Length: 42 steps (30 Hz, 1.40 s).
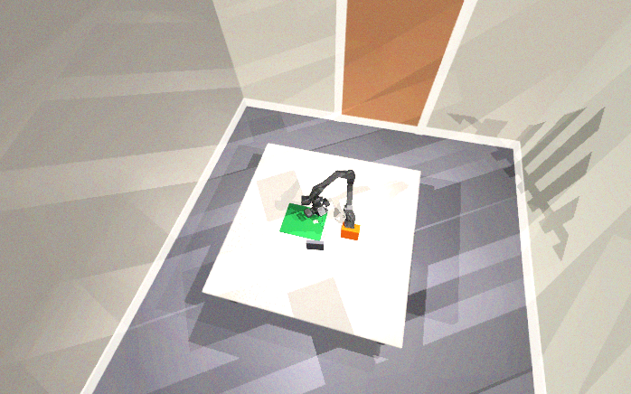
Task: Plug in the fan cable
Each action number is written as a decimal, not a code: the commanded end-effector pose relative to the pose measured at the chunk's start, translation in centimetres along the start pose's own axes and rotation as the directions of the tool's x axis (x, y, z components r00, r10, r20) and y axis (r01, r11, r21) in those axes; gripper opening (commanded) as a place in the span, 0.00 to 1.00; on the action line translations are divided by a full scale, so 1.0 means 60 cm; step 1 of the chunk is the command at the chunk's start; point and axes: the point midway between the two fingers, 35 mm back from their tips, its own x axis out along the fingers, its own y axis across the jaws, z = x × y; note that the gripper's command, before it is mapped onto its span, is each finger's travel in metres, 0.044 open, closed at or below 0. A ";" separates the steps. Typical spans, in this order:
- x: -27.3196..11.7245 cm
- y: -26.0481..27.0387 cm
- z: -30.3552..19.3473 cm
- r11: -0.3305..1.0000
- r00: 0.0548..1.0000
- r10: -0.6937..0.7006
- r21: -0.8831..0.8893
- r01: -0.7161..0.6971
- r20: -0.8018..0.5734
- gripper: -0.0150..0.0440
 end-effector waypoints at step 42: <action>-0.001 -0.045 0.034 0.075 1.000 -0.003 0.997 -0.005 0.005 0.25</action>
